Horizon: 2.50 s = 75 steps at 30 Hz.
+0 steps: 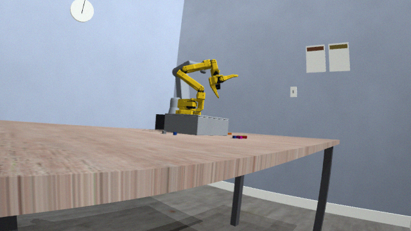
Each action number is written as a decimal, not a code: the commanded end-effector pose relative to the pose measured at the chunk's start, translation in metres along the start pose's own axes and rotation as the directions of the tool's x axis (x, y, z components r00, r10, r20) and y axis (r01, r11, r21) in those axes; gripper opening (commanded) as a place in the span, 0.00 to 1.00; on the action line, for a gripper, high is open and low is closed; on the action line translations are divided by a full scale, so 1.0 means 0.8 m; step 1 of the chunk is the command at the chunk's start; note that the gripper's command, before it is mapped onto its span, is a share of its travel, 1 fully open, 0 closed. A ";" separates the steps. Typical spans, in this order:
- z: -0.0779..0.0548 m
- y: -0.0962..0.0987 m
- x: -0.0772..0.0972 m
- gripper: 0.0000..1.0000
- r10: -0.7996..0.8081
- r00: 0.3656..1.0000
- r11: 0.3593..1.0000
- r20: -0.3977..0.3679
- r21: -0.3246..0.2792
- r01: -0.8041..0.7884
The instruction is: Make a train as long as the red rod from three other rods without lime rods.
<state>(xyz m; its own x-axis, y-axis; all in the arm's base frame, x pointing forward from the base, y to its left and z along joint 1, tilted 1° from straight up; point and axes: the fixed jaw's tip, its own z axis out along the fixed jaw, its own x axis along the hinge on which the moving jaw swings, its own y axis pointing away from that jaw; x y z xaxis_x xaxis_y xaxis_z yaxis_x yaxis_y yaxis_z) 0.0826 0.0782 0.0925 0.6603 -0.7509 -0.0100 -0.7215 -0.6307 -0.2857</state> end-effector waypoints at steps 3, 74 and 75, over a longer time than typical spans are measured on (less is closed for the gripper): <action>0.001 0.006 -0.037 1.00 -0.232 0.970 0.973 0.075 -0.002 0.233; -0.008 0.030 -0.086 1.00 -0.567 0.805 0.822 0.177 0.048 0.568; -0.008 0.030 -0.086 1.00 -0.567 0.805 0.822 0.177 0.048 0.568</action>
<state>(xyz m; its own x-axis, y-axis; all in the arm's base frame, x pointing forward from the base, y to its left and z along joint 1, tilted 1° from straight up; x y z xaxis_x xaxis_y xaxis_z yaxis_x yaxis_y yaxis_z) 0.0195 0.1120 0.0926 0.9764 -0.2158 -0.0126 -0.2103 -0.9350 -0.2856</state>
